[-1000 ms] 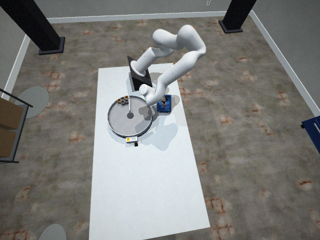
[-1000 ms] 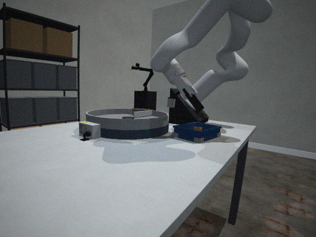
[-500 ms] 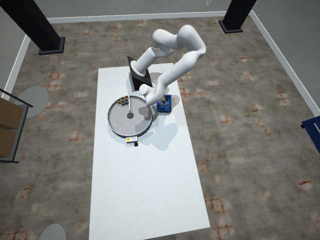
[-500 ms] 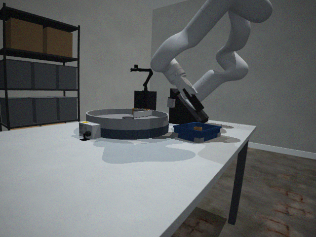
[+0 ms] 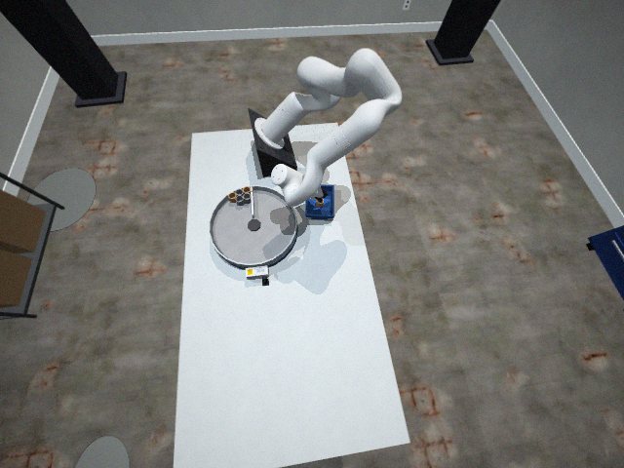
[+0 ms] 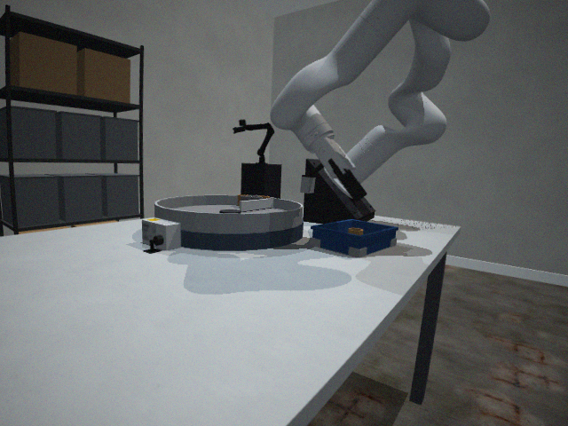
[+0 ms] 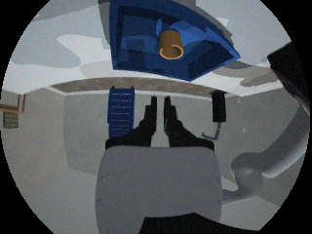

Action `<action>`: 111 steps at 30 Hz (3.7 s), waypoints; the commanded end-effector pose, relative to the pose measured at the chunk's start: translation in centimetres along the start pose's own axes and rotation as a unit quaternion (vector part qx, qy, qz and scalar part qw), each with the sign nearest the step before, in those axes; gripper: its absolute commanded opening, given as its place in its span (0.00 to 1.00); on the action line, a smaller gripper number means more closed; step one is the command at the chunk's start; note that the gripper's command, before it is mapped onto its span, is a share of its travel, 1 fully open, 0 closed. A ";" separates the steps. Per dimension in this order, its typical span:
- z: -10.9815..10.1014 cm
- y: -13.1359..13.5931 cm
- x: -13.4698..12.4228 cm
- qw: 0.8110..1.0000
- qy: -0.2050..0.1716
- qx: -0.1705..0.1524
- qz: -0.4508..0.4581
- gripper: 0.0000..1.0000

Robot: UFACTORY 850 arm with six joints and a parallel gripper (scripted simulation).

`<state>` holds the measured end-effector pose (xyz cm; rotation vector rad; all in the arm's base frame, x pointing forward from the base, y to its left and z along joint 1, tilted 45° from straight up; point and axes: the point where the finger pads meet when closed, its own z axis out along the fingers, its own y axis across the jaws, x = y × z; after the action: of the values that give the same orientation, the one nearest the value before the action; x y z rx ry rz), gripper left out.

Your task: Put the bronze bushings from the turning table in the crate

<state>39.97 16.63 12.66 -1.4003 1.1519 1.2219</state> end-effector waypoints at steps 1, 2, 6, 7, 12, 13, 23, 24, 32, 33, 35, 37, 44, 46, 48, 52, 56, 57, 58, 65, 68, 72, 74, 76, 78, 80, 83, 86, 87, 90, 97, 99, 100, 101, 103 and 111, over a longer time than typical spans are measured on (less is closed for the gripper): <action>-0.1 0.0 0.1 1.000 0.000 0.001 0.000 0.10; -0.3 0.0 0.2 1.000 0.000 0.001 0.001 0.10; -1.6 0.7 1.8 1.000 0.000 0.007 0.008 0.10; -2.1 0.9 2.4 1.000 0.000 0.010 0.011 0.10; -4.5 2.1 5.3 1.000 0.000 0.021 0.024 0.10; -4.5 2.1 5.3 1.000 0.000 0.021 0.024 0.10; -10.2 5.1 12.1 0.997 0.000 0.047 0.055 0.10; -10.7 5.3 12.7 0.997 0.000 0.049 0.057 0.10; -14.6 7.3 17.3 0.995 0.000 0.067 0.078 0.10; -15.0 7.5 17.8 0.994 0.000 0.068 0.080 0.10; -16.0 8.0 19.0 0.994 0.000 0.073 0.086 0.10; -17.0 8.5 20.2 0.993 0.000 0.078 0.091 0.10; -20.6 10.3 24.5 0.989 0.000 0.094 0.111 0.10; -21.1 10.6 25.1 0.989 0.000 0.096 0.113 0.10; -22.0 11.1 26.2 0.988 0.000 0.100 0.118 0.10; -24.1 12.1 28.7 0.985 0.000 0.110 0.130 0.10; -26.1 13.1 31.1 0.983 0.000 0.119 0.140 0.10; -26.5 13.3 31.5 0.983 0.000 0.120 0.142 0.10; -26.8 13.5 31.9 0.982 0.000 0.122 0.144 0.10; -27.6 14.0 32.9 0.981 0.000 0.125 0.149 0.10; -27.7 14.0 33.0 0.981 0.000 0.126 0.149 0.10; -27.7 14.0 33.0 0.981 0.000 0.126 0.149 0.10; -27.7 14.0 33.0 0.981 0.000 0.126 0.149 0.10; -27.7 14.0 33.0 0.981 0.000 0.126 0.149 0.10; -27.7 14.0 33.0 0.981 0.000 0.126 0.149 0.10; -27.7 14.0 33.0 0.981 0.000 0.126 0.149 0.10; -27.7 14.0 33.0 0.981 0.000 0.126 0.149 0.10; -27.7 13.9 32.9 0.981 0.000 0.126 0.149 0.10; -27.7 13.9 32.9 0.981 0.000 0.126 0.149 0.10; -27.7 13.9 32.9 0.981 0.000 0.126 0.149 0.10; -27.7 13.9 32.9 0.981 0.000 0.126 0.149 0.10; -27.7 13.9 32.9 0.981 0.000 0.126 0.149 0.10; -27.7 13.9 32.9 0.981 0.000 0.126 0.149 0.10; -27.6 13.9 33.0 0.981 0.000 0.126 0.149 0.10; -27.3 13.9 33.2 0.981 0.000 0.126 0.149 0.10; -25.9 13.9 34.4 0.981 0.000 0.126 0.149 0.10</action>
<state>32.00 -13.56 -19.98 -1.0629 1.4991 1.2321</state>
